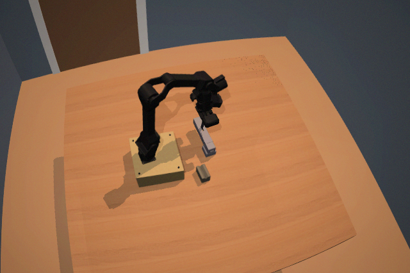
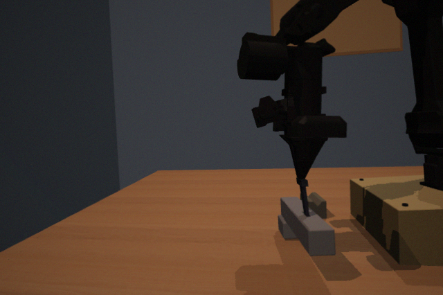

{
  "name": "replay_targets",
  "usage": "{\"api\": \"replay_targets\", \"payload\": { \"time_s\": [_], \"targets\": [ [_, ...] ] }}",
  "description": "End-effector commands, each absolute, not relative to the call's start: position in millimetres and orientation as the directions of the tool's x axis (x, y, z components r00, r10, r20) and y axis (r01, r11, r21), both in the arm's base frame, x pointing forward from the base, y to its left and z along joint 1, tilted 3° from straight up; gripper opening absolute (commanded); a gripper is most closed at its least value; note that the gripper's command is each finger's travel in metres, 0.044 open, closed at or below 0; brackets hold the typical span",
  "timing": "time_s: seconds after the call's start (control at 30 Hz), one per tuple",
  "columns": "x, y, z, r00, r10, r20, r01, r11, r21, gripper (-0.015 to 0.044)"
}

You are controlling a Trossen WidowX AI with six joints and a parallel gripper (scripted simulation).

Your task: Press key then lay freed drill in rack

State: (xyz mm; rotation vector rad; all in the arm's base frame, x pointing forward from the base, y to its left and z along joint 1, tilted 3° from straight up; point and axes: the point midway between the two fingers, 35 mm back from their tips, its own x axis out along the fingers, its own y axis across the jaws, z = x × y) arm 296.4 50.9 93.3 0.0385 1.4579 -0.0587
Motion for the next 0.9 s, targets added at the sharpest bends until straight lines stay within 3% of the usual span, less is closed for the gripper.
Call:
{"api": "replay_targets", "payload": {
  "time_s": [0.0, 0.87],
  "targets": [
    [291.0, 53.9, 77.9, 0.072, -0.012, -0.997, 0.060, 0.998, -0.008, 0.0000],
    [291.1, 55.4, 68.6, 0.072, -0.012, -0.997, 0.060, 0.998, -0.008, 0.0000]
  ]
}}
